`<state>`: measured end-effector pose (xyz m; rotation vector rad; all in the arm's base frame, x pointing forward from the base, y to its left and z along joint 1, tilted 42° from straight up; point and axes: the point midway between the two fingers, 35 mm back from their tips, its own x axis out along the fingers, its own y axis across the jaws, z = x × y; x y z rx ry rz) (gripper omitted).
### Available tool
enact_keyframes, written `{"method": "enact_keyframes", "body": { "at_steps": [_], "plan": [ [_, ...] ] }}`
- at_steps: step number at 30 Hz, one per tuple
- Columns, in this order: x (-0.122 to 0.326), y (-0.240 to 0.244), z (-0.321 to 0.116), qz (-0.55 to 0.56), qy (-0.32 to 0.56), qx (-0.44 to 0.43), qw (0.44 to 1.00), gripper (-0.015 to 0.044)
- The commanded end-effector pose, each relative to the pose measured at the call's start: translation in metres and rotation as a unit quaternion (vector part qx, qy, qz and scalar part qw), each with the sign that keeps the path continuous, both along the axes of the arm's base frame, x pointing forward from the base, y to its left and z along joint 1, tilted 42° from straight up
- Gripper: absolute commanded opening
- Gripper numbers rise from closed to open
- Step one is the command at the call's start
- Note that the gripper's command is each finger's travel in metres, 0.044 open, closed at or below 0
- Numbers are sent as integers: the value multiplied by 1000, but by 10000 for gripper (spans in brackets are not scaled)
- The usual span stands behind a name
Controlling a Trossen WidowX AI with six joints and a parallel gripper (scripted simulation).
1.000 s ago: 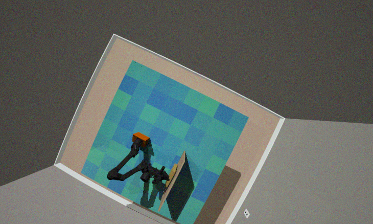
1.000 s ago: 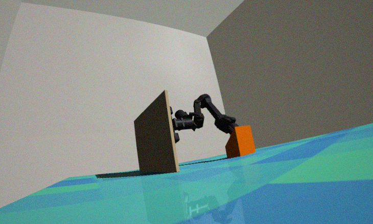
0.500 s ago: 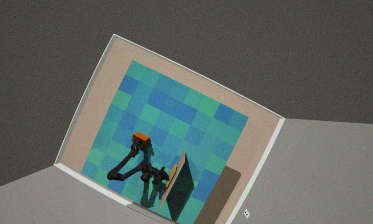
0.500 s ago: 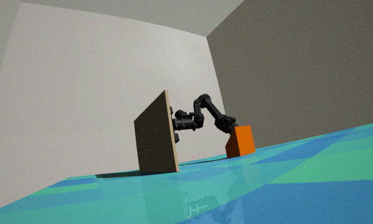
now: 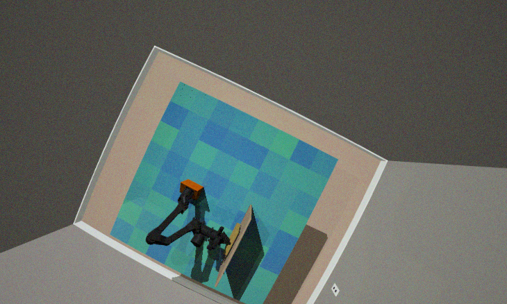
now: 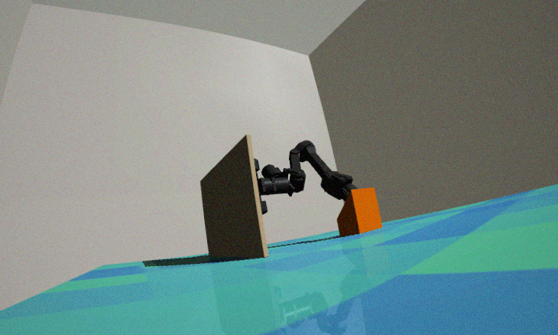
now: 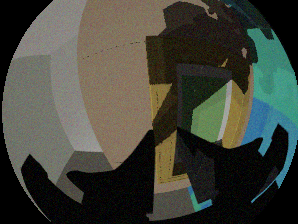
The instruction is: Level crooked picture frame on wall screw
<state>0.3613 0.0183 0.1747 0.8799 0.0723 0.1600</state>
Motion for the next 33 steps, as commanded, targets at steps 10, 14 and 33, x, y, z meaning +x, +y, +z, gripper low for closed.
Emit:
{"method": "enact_keyframes", "body": {
  "at_steps": [10, 14, 33],
  "plan": [
    [0, -1, -1, 0, -7, -34, 999, 0],
    [0, 0, -1, 0, -5, -25, 1000, 105],
    [-59, -15, 9, 2, 2, 22, 1000, 260]
  ]
}}
